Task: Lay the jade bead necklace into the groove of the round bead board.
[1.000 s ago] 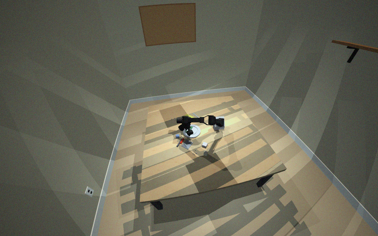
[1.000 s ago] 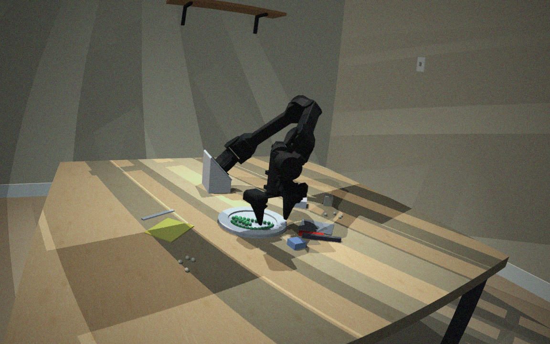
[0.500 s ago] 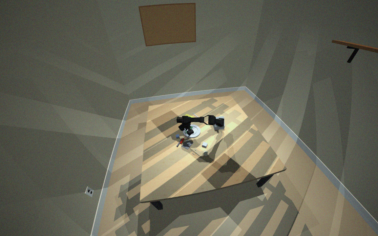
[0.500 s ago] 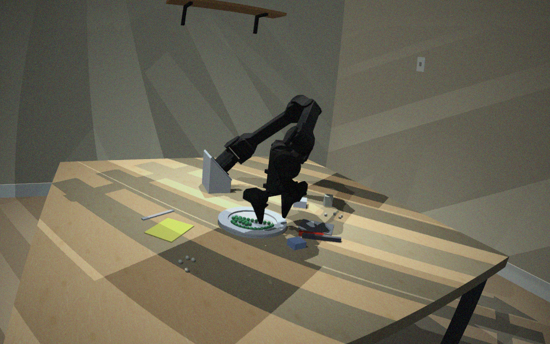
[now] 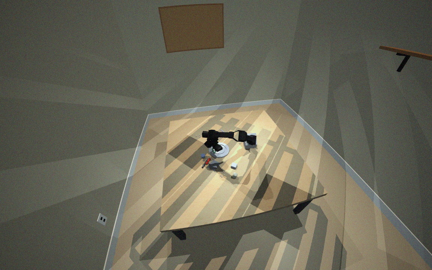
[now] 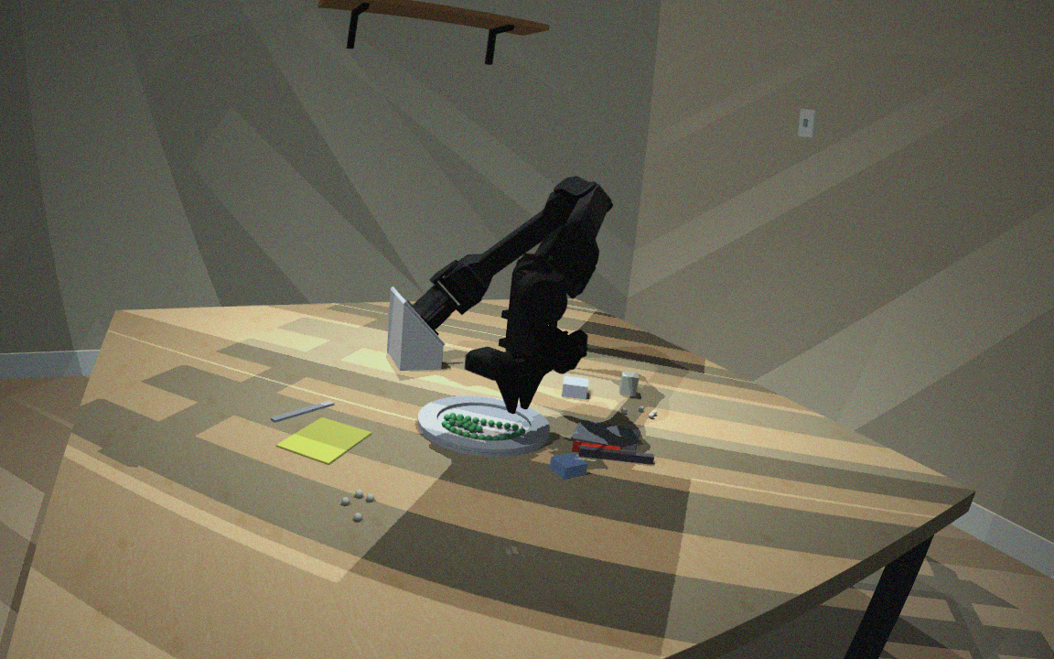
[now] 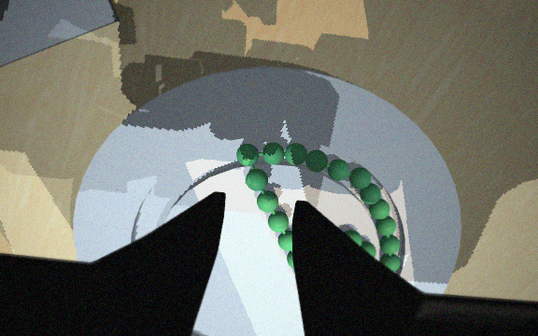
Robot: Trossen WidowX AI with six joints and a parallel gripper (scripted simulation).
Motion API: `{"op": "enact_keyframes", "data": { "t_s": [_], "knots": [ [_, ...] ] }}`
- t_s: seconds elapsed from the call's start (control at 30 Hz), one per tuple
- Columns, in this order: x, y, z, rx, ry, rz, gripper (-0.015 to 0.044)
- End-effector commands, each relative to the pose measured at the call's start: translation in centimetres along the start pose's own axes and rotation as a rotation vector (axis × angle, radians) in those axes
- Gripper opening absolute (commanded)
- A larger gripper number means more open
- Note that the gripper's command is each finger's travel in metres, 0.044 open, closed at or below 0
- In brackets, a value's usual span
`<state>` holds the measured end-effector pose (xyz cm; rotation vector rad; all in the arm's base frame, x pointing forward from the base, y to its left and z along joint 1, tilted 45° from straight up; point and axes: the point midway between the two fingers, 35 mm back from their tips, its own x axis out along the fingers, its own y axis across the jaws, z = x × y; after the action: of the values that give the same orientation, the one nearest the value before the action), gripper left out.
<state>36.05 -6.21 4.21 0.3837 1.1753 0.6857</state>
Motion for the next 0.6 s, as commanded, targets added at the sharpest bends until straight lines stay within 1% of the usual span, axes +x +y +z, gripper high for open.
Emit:
{"op": "enact_keyframes", "data": {
  "t_s": [0.0,0.57],
  "knots": [
    [-0.2,-0.1,0.0,0.001,-0.002,-0.001,0.0120],
    [2.3,0.1,-0.1,0.004,0.004,0.004,0.0120]
  ]
}}
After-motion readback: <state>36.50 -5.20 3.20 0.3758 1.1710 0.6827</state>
